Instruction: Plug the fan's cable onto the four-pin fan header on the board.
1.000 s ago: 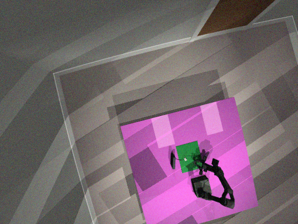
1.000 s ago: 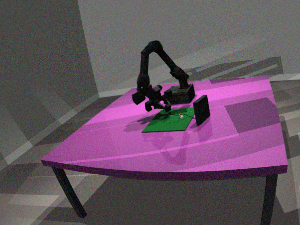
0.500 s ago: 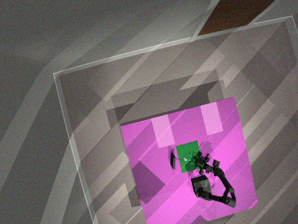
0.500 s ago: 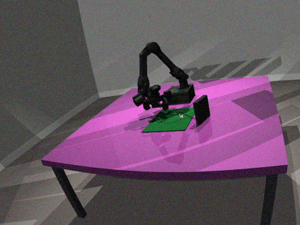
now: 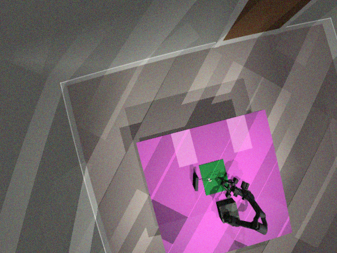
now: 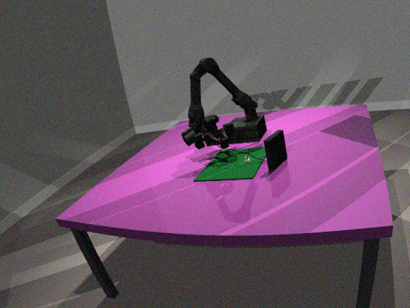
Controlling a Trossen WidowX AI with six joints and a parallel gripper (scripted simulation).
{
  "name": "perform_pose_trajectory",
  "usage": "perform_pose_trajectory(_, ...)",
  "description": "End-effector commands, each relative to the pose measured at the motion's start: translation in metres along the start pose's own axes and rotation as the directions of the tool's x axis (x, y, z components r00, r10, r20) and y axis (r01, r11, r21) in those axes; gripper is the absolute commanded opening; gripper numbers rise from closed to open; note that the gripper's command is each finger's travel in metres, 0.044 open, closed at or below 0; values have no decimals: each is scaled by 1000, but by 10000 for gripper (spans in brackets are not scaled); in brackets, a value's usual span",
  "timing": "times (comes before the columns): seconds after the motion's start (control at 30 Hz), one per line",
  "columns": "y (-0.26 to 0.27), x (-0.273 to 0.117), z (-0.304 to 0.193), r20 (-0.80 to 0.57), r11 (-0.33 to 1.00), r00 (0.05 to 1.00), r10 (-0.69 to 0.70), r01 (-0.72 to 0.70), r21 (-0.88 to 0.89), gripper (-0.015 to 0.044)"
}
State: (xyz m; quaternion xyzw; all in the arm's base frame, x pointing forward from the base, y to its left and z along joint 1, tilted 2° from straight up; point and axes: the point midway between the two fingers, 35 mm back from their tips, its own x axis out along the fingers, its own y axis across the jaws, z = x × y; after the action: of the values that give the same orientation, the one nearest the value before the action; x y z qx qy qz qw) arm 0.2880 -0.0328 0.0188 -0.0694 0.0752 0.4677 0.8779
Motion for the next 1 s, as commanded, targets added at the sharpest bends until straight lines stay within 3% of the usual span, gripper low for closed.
perform_pose_trajectory(0.0,-1,0,1,-7,1000,1000,2,-2,-1,0)
perform_pose_trajectory(0.97,-1,4,-5,-2,1000,1000,1,-1,-2,0)
